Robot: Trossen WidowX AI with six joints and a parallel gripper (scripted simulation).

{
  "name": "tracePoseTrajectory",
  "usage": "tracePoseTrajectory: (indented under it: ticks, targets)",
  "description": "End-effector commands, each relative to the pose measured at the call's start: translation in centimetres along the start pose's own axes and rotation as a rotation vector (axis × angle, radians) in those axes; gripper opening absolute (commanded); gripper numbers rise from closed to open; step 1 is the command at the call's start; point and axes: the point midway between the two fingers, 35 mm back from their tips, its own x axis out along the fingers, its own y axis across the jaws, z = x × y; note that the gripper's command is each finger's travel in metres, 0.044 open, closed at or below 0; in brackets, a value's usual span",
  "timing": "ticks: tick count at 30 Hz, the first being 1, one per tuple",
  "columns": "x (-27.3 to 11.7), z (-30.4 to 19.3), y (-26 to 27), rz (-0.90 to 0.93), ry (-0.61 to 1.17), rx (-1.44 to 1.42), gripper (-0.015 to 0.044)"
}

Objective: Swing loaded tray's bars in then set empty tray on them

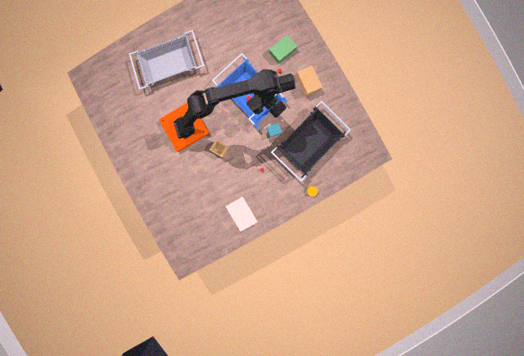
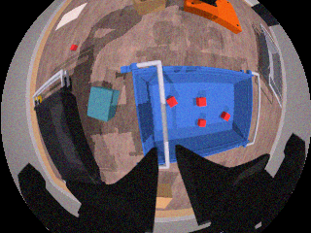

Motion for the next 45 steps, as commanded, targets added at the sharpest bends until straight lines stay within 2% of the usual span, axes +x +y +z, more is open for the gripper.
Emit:
tracePoseTrajectory:
  ticks: [1, 3, 14, 33, 35, 45]
  targets:
    - [0.0, -0.1, -0.2, 0.000, 0.000, -0.021, 0.0082]
    - [0.3, -0.7, -1.5, -0.001, 0.000, -0.185, 0.0082]
    - [2.6, -4.0, -13.2, -0.003, 0.008, -1.570, 0.0082]
    - [4.8, -3.2, -26.2, 0.006, 0.021, -3.043, 0.0082]
    - [5.0, -3.0, -26.9, 0.007, 0.022, -3.132, 0.0082]
    - [5.0, -2.9, -27.0, 0.007, 0.022, -3.140, 0.0082]
